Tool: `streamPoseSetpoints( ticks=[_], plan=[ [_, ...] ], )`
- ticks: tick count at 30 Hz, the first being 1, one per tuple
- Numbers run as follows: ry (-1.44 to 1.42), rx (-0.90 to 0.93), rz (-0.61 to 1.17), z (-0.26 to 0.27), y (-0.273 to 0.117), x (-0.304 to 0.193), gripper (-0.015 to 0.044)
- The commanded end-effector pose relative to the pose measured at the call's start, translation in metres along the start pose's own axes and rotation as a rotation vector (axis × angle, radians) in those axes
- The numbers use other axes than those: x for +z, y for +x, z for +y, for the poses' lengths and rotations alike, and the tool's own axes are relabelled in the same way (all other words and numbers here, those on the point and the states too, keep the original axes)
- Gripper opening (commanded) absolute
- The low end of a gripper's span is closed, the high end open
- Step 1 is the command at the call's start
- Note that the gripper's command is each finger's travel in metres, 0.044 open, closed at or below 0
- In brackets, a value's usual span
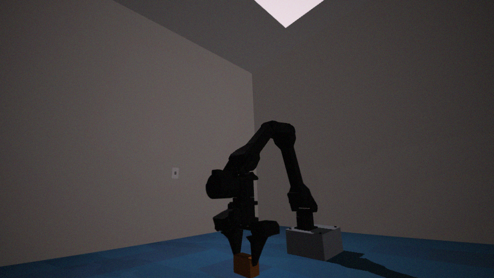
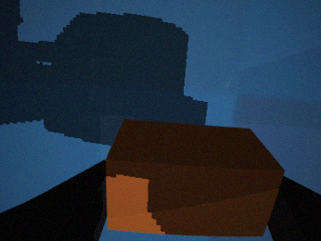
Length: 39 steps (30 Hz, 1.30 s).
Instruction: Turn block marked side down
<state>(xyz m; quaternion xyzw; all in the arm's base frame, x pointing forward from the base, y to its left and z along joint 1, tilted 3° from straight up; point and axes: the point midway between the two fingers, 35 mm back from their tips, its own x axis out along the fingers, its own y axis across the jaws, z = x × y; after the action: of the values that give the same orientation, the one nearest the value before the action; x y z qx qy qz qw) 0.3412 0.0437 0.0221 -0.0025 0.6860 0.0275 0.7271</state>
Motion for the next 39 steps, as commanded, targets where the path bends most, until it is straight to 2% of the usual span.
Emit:
streamPoseSetpoints(
  ticks=[1, 32, 39],
  plan=[
    [-0.001, 0.002, -0.032, 0.000, -0.003, 0.003, 0.0000],
    [0.000, 0.002, -0.536, 0.001, 0.008, -0.002, 0.0000],
    [0.001, 0.003, -0.560, 0.000, 0.007, -0.003, 0.0000]
  ],
)
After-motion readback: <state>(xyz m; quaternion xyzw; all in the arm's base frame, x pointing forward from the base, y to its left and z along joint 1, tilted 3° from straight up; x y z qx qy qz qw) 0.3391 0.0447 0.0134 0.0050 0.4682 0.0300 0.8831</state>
